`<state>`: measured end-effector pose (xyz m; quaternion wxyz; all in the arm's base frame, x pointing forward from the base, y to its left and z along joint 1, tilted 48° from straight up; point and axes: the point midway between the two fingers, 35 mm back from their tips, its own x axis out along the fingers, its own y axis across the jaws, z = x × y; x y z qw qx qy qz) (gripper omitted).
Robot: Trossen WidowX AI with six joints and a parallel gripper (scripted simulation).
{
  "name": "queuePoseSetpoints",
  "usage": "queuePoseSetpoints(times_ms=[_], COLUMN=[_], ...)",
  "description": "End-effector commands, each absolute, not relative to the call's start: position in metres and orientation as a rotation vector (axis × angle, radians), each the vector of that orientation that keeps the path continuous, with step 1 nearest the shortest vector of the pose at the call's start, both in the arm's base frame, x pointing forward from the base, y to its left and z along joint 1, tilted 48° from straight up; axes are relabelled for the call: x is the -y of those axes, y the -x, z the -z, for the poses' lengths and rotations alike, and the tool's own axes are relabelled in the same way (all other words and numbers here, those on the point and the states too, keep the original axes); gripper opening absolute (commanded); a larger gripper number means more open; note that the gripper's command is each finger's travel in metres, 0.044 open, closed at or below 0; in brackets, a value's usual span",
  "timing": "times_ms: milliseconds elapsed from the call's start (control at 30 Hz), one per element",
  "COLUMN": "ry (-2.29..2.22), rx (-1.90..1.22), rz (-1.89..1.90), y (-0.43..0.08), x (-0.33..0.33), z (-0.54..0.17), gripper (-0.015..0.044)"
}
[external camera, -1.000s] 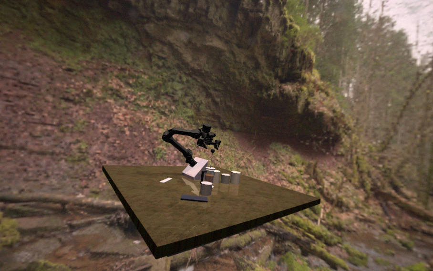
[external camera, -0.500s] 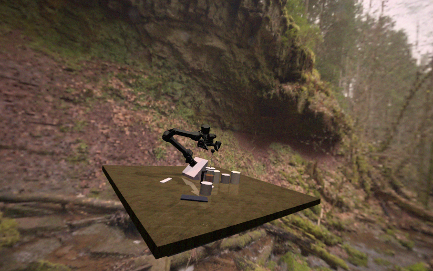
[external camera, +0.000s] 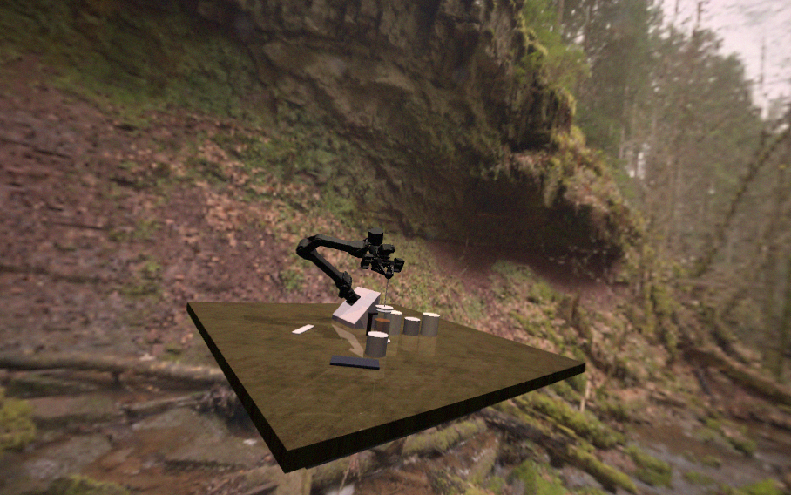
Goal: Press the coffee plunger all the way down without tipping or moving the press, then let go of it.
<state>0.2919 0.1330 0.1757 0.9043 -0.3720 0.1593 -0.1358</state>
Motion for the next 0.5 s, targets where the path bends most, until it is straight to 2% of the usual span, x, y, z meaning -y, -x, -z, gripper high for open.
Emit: queuePoseSetpoints(times_ms=[0,467], ry=[0.771,0.768], rx=[-0.329,-0.336], rz=[0.279,0.277], y=[-0.292,-0.298], x=[-0.133,-0.124], z=[-0.176,-0.162], gripper=[0.0122,0.0122])
